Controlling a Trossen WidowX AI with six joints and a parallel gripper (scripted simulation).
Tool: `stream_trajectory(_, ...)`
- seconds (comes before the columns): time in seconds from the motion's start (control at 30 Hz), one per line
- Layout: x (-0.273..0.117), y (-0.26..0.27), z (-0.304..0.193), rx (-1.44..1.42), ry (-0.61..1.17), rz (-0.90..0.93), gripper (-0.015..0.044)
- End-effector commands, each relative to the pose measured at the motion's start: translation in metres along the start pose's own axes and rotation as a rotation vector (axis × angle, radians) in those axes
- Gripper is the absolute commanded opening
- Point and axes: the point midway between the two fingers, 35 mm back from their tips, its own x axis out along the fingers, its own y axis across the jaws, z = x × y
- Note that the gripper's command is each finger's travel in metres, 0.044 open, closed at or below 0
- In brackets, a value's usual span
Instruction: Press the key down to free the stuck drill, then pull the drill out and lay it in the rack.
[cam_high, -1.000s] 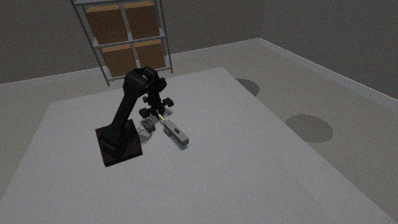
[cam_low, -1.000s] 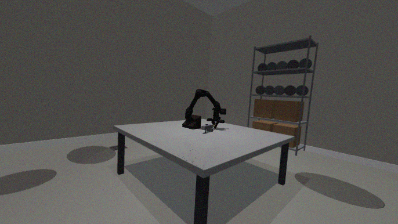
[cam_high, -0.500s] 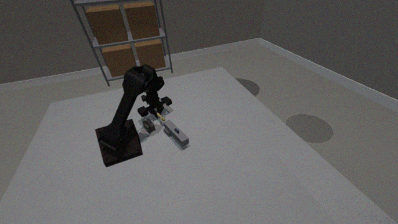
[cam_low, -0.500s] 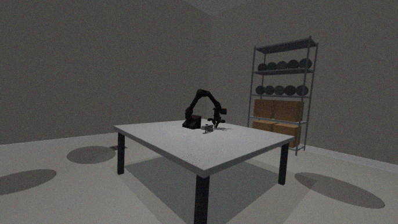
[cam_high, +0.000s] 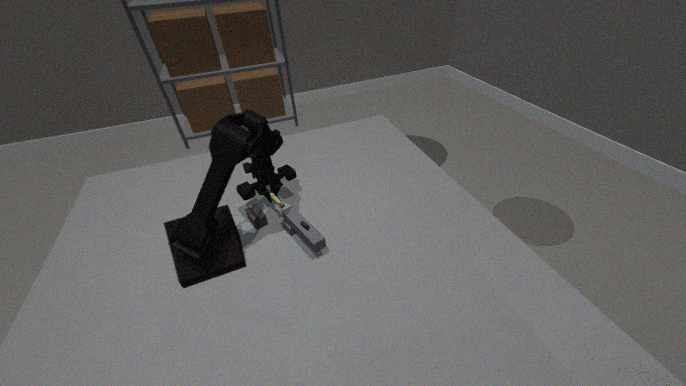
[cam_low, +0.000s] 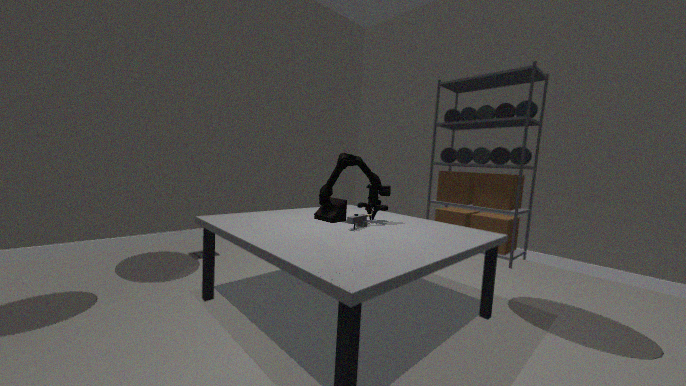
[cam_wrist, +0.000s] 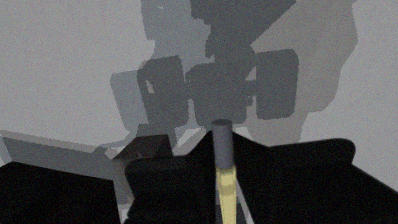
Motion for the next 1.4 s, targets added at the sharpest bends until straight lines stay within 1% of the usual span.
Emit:
stream_trajectory(0.0, -0.003, 0.000, 0.000, 0.003, -0.004, -0.002, 0.0000)
stream_trajectory(1.37, -0.019, 0.004, -0.004, 0.003, -0.004, -0.001, 0.0000)
